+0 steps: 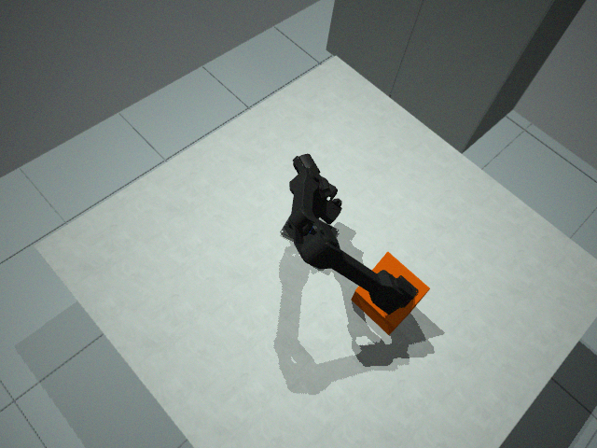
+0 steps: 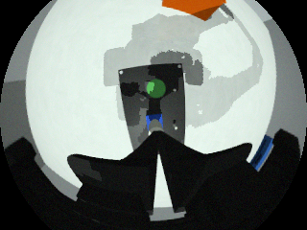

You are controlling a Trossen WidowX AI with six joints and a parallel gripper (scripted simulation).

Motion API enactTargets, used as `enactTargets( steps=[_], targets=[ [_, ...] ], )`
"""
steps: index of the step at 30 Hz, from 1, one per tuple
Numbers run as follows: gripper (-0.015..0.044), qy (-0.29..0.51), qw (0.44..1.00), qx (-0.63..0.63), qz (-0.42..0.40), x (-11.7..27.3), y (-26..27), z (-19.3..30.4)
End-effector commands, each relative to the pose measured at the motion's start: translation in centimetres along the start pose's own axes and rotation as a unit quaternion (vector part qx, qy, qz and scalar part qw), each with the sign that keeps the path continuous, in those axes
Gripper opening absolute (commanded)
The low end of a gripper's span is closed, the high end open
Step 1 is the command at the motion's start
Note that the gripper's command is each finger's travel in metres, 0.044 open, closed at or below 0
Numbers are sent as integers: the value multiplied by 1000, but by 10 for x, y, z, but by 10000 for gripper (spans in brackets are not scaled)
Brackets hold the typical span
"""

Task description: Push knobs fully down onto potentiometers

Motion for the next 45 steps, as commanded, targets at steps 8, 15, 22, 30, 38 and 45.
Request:
enactTargets(
  steps=[8,15,22,30,38,45],
  targets=[
    [131,1,1000,0,0,5,0,0],
    [315,1,1000,0,-3,15,-3,-28],
    [440,-1,1000,0,-4,31,-21,-114],
    [440,-1,1000,1,-3,31,-30,-144],
    [440,-1,1000,1,-3,31,-30,-144],
    [440,-1,1000,1,-3,31,-30,-144]
  ],
)
Point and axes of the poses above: the point midway between the two fingers, 35 mm back from their tips, its own x axis back along the fingers, its own y axis across the jaws, z = x × y, the point moved 6 cm from there along x, back along the fingers, and after that the axes turned 2 degrees about -x, right-handed, at the moved point
